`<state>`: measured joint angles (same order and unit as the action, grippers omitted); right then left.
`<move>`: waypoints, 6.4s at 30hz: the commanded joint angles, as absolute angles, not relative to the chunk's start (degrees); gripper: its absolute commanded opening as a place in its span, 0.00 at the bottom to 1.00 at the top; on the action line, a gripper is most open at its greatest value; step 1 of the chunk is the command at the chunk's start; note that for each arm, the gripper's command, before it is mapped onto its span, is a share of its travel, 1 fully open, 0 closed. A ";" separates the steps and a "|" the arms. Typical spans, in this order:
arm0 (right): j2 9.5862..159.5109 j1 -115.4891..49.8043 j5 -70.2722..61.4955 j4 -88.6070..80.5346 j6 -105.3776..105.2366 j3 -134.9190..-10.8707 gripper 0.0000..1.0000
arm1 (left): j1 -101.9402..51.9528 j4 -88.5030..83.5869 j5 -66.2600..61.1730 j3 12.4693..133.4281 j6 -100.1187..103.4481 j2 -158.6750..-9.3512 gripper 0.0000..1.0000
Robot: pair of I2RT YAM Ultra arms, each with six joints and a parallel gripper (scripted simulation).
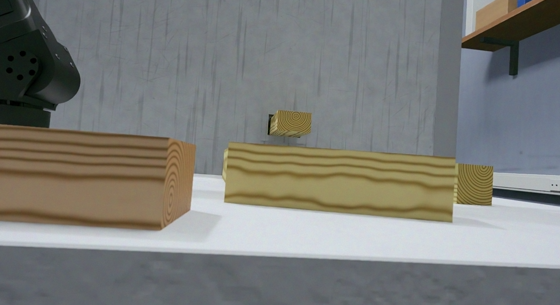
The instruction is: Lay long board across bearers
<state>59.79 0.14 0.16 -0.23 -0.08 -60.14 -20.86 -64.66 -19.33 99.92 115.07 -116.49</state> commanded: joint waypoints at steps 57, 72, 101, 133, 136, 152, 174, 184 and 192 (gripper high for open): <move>59.18 -0.53 -0.07 -1.11 -0.07 -60.25 1.00 | -20.94 -79.74 -19.64 117.02 115.12 -116.08 0.73; 59.18 -0.53 -0.07 -1.11 -0.07 -60.25 1.00 | -20.94 -79.74 -19.64 117.02 115.12 -116.08 0.72; 59.18 -0.53 -0.07 -1.11 -0.07 -60.25 1.00 | 3.78 -71.76 -45.56 93.31 86.80 -110.56 0.72; 59.18 -0.53 -0.07 -1.11 -0.07 -60.25 1.00 | 1.79 -62.24 -45.95 85.99 92.03 -111.41 0.72; 59.18 -0.53 -0.07 -1.11 -0.07 -60.25 1.00 | 1.12 -60.84 -45.90 85.20 92.81 -112.40 0.72; 59.18 -0.53 -0.07 -1.11 -0.07 -60.25 1.00 | 0.73 -58.99 -46.13 85.30 94.77 -111.85 0.72; 59.18 -0.53 -0.07 -1.11 -0.07 -60.25 1.00 | -1.24 -56.67 -46.41 83.39 95.88 -110.04 0.00; 59.18 -0.53 -0.07 -1.11 -0.07 -60.25 1.00 | -4.07 -53.82 -45.64 83.28 100.00 -109.71 0.00; 59.18 -0.53 -0.07 -1.11 -0.07 -60.25 1.00 | -5.57 -53.00 -46.19 83.43 101.31 -109.21 0.00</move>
<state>59.79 0.14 0.16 -0.23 -0.08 -60.14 -4.67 -53.71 -45.10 82.72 100.51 -111.66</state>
